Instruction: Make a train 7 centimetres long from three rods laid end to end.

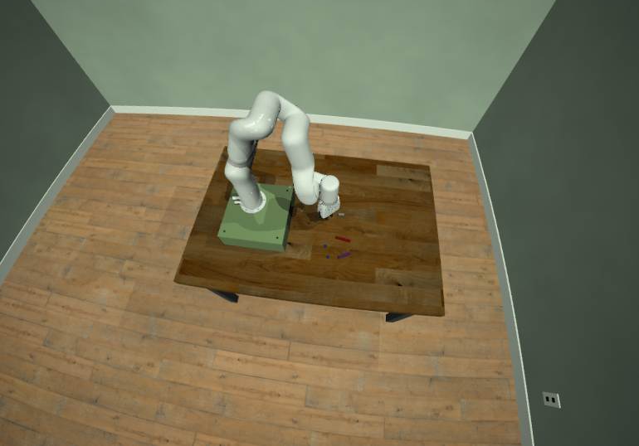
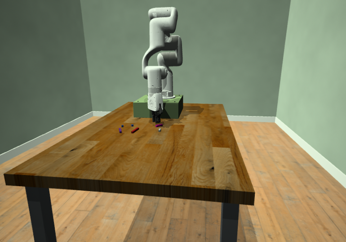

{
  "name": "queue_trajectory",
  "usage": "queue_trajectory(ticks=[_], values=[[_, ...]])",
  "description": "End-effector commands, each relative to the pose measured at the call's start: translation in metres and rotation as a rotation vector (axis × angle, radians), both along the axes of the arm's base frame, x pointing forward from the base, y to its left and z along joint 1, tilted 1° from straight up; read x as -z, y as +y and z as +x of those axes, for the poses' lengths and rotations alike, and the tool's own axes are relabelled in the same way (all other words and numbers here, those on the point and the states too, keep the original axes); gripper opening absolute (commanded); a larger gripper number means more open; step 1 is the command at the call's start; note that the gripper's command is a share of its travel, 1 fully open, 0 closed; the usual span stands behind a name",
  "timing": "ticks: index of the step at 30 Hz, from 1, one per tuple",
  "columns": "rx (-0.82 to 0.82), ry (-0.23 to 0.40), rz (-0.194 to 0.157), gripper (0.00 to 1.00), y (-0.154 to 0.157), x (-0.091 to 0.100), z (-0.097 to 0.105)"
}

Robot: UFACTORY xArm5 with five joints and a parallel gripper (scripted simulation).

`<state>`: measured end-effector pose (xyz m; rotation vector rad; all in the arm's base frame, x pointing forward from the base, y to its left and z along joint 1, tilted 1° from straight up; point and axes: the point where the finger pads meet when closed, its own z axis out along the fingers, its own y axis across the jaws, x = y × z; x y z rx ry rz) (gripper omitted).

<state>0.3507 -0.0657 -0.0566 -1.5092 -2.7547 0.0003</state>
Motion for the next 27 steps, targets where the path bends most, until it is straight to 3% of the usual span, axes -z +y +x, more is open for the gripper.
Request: queue_trajectory(ticks=[1, 10, 19, 20, 27], values=[[0.000, 0.001, 0.000, 0.24, 0.000, -0.012, 0.000], [0.000, 0.001, 0.000, 0.24, 0.001, -0.055, 0.000], [0.000, 0.001, 0.000, 0.24, 0.001, -0.063, 0.000], [0.000, 0.001, 0.000, 1.00, 0.001, -0.063, 0.000], [0.000, 0.001, 0.000, 1.00, 0.001, -0.063, 0.000]])
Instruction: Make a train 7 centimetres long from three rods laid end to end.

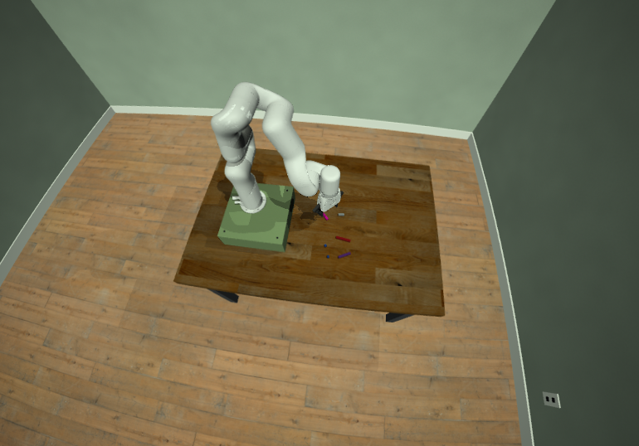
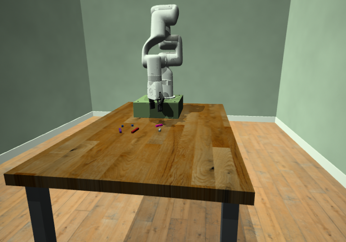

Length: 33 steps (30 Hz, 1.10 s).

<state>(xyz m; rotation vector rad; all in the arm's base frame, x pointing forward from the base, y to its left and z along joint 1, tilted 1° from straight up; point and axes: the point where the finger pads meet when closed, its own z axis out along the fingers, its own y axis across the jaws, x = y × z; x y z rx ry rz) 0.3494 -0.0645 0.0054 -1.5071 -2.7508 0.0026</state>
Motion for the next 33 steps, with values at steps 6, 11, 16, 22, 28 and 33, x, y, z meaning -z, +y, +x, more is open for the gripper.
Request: queue_trajectory(ticks=[6, 11, 16, 22, 28, 33], values=[[0.000, -0.004, -0.001, 1.00, 0.000, -0.001, 0.001], [0.000, -0.004, -0.001, 1.00, 0.000, -0.001, 0.001], [0.009, -0.004, -0.001, 1.00, 0.000, -0.001, 0.002], [0.088, -0.003, -0.001, 1.00, 0.000, 0.000, 0.004], [0.280, -0.003, -0.002, 1.00, 0.001, 0.001, 0.011], [0.495, -0.003, -0.002, 1.00, 0.003, 0.003, 0.018]])
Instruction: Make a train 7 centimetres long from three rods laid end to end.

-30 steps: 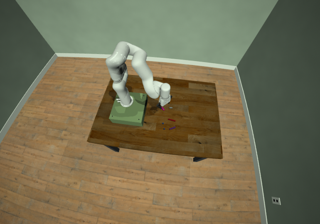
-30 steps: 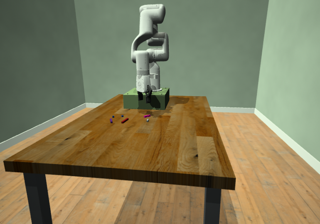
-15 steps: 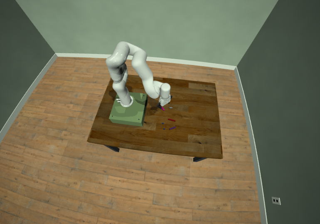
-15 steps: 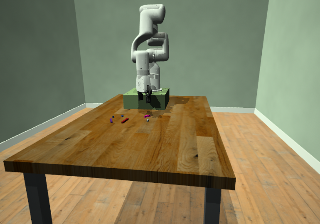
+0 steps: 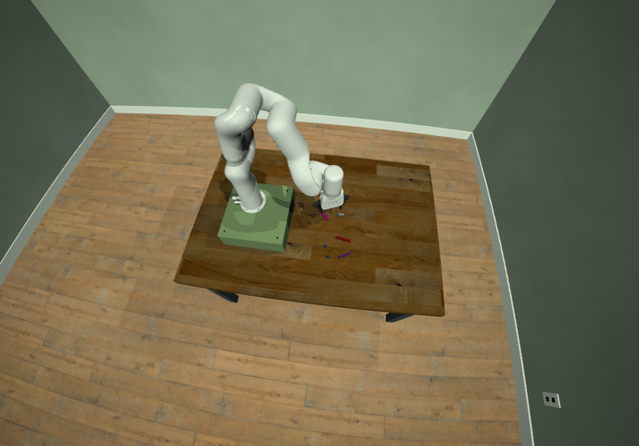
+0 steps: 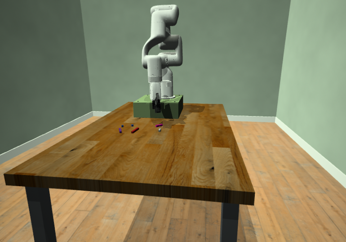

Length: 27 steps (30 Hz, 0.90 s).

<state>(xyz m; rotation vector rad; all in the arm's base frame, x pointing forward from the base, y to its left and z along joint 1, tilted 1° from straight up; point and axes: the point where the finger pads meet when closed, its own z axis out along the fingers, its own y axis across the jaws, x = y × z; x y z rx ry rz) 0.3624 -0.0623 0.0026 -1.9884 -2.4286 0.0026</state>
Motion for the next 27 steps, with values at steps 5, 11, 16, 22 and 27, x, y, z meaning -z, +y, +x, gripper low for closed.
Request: queue_trajectory(ticks=[5, 11, 16, 22, 27], values=[[0.333, -0.001, -0.001, 1.00, 0.002, 0.002, 0.012], [0.540, -0.001, -0.002, 1.00, 0.003, 0.004, 0.019], [0.748, -0.001, -0.002, 1.00, 0.005, 0.006, 0.026], [0.997, -0.001, -0.003, 1.00, 0.007, 0.009, 0.034], [1.166, -0.001, -0.003, 1.00, 0.009, 0.011, 0.039]])
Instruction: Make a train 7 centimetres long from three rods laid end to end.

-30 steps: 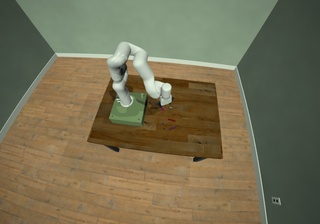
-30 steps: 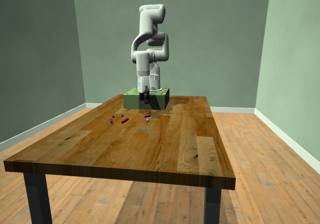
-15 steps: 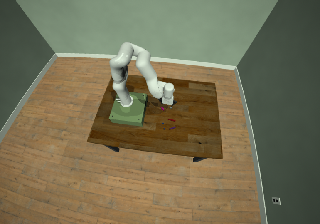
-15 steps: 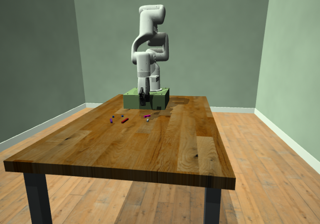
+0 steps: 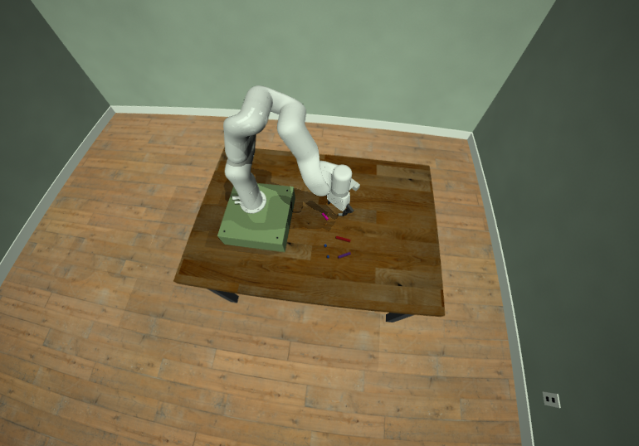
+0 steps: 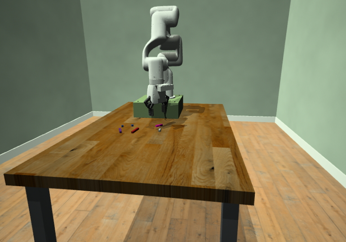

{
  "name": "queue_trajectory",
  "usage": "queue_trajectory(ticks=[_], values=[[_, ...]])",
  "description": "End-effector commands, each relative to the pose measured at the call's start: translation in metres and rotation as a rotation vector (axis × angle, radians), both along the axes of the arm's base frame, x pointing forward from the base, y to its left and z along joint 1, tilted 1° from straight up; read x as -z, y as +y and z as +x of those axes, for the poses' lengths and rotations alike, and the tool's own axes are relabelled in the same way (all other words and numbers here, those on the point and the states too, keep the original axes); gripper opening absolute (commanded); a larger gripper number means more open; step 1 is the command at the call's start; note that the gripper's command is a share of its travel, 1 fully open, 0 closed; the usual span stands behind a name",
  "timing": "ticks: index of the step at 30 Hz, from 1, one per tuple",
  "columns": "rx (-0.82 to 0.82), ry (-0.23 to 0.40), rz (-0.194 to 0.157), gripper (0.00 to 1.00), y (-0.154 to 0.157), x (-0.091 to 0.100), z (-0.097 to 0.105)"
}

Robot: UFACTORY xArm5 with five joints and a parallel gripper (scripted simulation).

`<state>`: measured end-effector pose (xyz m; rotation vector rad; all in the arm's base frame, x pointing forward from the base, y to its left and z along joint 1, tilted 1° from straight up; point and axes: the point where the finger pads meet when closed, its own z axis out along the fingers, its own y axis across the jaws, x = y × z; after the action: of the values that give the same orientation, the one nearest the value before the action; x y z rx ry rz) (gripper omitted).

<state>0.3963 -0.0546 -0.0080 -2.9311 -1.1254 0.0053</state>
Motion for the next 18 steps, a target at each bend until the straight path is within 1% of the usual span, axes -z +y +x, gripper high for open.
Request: queue_trajectory(ticks=[1, 12, 14, 18], values=[[0.167, -0.002, -0.001, 1.00, 0.001, 0.001, 0.007], [0.625, -0.002, -0.002, 1.00, 0.006, 0.007, 0.021], [0.625, -0.002, -0.002, 1.00, 0.006, 0.007, 0.021], [0.760, -0.002, -0.002, 1.00, 0.007, 0.009, 0.025]])
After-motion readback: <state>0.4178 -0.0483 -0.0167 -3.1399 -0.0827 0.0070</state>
